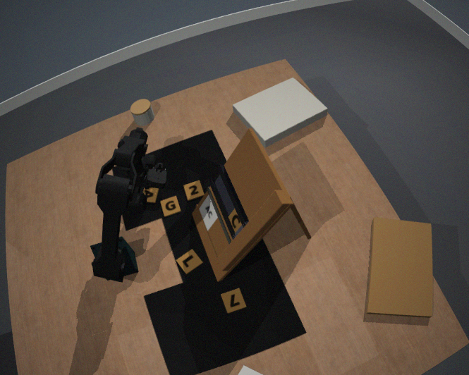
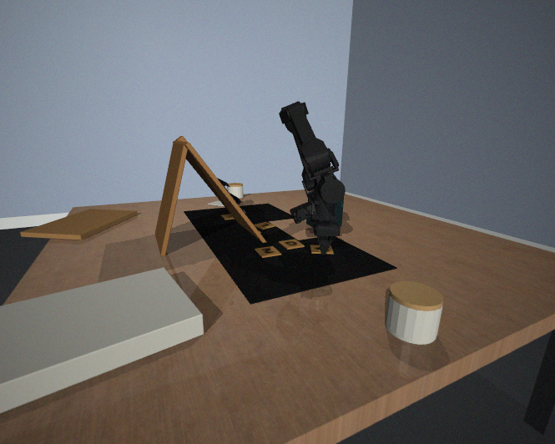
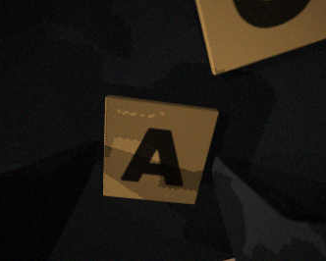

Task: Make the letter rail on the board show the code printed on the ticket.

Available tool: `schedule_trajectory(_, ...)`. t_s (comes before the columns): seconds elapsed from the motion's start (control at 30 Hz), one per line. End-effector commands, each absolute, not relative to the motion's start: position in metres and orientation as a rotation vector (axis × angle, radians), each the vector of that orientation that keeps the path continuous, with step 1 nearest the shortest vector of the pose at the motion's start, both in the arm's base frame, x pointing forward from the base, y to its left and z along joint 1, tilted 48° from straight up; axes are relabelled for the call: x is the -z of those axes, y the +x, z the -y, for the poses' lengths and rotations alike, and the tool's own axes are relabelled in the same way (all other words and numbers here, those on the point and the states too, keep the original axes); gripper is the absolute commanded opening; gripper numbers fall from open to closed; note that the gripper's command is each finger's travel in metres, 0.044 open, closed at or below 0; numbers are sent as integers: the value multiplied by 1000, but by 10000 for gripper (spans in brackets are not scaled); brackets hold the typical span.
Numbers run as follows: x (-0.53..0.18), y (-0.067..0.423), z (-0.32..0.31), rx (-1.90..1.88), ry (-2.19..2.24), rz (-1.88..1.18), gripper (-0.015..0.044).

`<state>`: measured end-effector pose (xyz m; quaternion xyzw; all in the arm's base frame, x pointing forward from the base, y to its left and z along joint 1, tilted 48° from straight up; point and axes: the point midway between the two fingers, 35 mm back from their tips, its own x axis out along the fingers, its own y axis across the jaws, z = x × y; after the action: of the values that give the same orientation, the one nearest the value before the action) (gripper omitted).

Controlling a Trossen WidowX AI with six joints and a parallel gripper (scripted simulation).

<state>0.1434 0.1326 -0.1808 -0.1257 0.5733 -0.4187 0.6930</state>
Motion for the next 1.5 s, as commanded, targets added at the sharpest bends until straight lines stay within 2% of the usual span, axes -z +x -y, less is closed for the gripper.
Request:
schedule_trajectory(0.0, 181, 144, -132, 931, -284, -1278, 294)
schedule_trajectory(0.33, 181, 144, -132, 931, -284, -1278, 227)
schedule_trajectory(0.63, 177, 143, -137, 931, -284, -1278, 0)
schedule_trajectory(1.47, 167, 145, -146, 930, -284, -1278, 0)
